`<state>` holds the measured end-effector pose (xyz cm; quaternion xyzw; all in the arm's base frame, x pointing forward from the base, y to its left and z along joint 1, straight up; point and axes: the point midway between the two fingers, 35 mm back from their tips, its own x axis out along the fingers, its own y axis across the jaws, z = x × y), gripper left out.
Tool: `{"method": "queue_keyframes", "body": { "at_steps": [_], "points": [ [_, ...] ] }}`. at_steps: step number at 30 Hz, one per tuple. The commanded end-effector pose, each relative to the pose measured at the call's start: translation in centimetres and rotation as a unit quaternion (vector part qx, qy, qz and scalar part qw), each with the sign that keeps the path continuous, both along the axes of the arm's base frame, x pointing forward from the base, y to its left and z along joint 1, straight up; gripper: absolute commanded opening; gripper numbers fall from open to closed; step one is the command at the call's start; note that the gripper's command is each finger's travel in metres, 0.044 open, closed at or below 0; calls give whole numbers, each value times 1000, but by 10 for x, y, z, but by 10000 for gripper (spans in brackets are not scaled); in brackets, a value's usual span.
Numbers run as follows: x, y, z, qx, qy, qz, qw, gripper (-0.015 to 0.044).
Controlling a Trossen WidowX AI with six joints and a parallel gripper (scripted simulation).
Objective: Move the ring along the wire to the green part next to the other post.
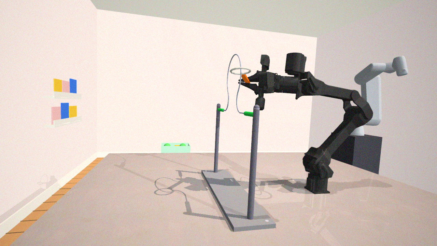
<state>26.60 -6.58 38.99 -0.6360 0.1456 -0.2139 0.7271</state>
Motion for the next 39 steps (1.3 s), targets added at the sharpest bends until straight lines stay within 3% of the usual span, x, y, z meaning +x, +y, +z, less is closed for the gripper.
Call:
{"method": "queue_keyframes", "body": {
  "at_steps": [1,39],
  "points": [
    [-1,0,2,-27,-2,0,1000,-150],
    [-2,2,23,-277,-3,-5,961,-150]
  ]
}}
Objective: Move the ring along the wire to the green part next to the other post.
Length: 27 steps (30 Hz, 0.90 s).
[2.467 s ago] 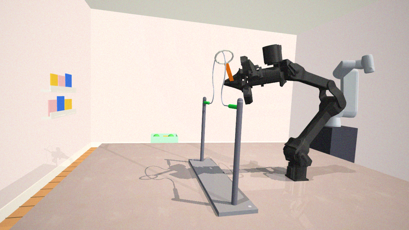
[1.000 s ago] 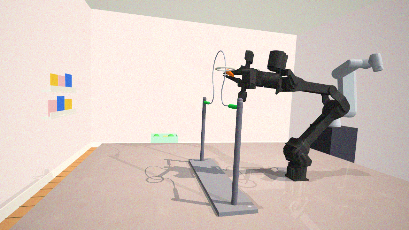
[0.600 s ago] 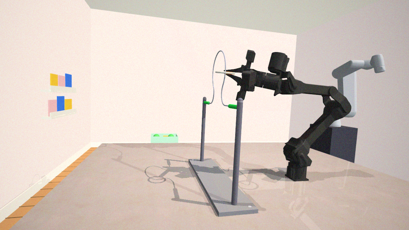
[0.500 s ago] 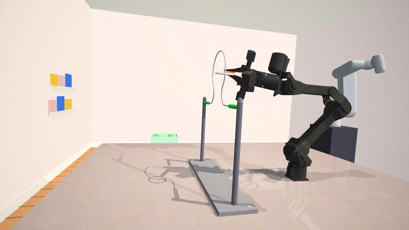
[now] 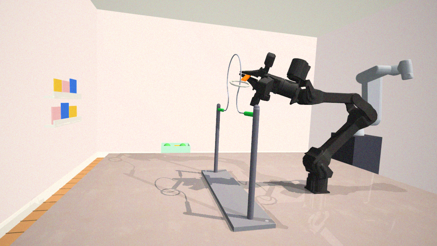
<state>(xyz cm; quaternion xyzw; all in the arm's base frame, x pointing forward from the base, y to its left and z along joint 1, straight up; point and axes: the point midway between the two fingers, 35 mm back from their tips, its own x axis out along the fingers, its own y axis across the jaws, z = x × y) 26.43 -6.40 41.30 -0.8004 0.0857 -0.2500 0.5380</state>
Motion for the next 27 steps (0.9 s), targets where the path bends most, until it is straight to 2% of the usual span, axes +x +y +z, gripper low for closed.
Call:
{"method": "queue_keyframes", "body": {
  "at_steps": [1,14,27],
  "points": [
    [0,0,0,-25,1,-1,1000,-150],
    [0,0,0,-78,0,-2,997,-150],
    [0,-11,-17,-47,0,-2,999,-150]
  ]
}}
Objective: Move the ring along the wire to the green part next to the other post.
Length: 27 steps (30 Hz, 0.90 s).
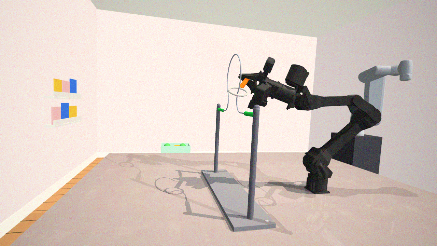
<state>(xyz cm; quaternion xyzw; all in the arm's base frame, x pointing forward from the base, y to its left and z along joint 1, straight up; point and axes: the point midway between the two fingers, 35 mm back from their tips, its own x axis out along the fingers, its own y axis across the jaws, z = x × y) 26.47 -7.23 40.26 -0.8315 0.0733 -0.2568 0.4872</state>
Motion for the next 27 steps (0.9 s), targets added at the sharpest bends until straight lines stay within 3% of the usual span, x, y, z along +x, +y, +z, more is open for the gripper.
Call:
{"method": "queue_keyframes", "body": {
  "at_steps": [1,27],
  "points": [
    [0,-4,-8,19,0,1,1000,-150],
    [2,-20,-95,290,0,4,957,-150]
  ]
}}
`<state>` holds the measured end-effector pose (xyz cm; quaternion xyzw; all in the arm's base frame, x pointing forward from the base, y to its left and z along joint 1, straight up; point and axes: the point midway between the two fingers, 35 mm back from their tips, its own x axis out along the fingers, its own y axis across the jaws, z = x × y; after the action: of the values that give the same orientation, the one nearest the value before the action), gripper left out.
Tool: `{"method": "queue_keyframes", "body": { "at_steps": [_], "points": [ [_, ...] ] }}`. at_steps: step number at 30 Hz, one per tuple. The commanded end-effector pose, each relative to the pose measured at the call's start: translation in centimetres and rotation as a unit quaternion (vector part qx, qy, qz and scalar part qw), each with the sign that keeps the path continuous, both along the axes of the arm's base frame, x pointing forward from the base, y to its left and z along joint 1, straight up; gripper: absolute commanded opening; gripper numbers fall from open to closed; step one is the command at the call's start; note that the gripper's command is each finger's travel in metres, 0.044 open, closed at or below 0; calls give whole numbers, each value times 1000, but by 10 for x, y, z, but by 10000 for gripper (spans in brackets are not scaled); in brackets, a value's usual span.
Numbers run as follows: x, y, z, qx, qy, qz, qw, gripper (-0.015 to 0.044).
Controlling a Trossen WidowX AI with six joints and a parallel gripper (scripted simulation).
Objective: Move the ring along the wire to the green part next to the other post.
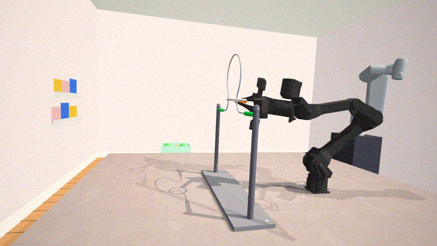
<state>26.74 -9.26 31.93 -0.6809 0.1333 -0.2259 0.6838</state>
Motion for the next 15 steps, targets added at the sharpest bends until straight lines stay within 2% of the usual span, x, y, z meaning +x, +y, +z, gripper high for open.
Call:
{"method": "queue_keyframes", "body": {
  "at_steps": [1,15],
  "points": [
    [-1,1,-16,49,-1,0,999,-150],
    [0,18,-68,224,0,2,975,-150]
  ]
}}
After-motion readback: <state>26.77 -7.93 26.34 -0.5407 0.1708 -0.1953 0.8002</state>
